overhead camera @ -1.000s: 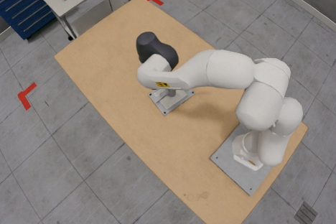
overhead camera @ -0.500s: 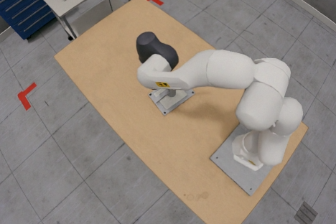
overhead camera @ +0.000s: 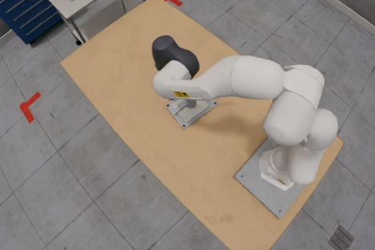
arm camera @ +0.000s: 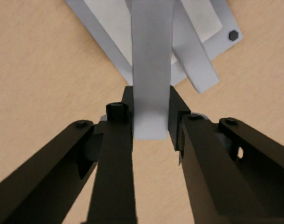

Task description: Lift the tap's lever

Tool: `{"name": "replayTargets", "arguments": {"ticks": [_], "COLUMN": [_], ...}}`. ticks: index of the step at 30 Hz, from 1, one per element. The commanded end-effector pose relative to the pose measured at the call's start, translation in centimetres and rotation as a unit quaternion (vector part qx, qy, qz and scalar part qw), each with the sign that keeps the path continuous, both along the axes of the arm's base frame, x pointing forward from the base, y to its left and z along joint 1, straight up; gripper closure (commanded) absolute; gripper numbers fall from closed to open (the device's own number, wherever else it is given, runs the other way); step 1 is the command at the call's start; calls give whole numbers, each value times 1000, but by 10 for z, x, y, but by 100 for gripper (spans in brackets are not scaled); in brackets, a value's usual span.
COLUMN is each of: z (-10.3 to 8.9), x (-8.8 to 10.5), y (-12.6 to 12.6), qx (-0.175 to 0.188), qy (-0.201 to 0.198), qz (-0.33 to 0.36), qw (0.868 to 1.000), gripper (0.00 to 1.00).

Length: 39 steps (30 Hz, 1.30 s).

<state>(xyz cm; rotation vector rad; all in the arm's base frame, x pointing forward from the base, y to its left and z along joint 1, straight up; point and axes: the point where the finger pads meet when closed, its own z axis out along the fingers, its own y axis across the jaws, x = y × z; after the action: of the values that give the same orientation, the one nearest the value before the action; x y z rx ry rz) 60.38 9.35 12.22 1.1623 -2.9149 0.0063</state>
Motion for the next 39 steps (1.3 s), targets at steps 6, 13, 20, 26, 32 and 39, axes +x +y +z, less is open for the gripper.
{"name": "replayTargets", "arguments": {"ticks": [6,13,20,26,32,39], "z": [10,25,35,36,37,37], "x": [-2,-6,-10,-10,-10,-10], "y": [-2,-6,-9,-10,-10,-10], "qx": [0,0,0,0,0,0], "qy": [0,0,0,0,0,0], "qz": [1,1,1,1,1,1], "qw": [1000,1000,1000,1000,1000,1000], "gripper": [90,90,90,90,90,90]}}
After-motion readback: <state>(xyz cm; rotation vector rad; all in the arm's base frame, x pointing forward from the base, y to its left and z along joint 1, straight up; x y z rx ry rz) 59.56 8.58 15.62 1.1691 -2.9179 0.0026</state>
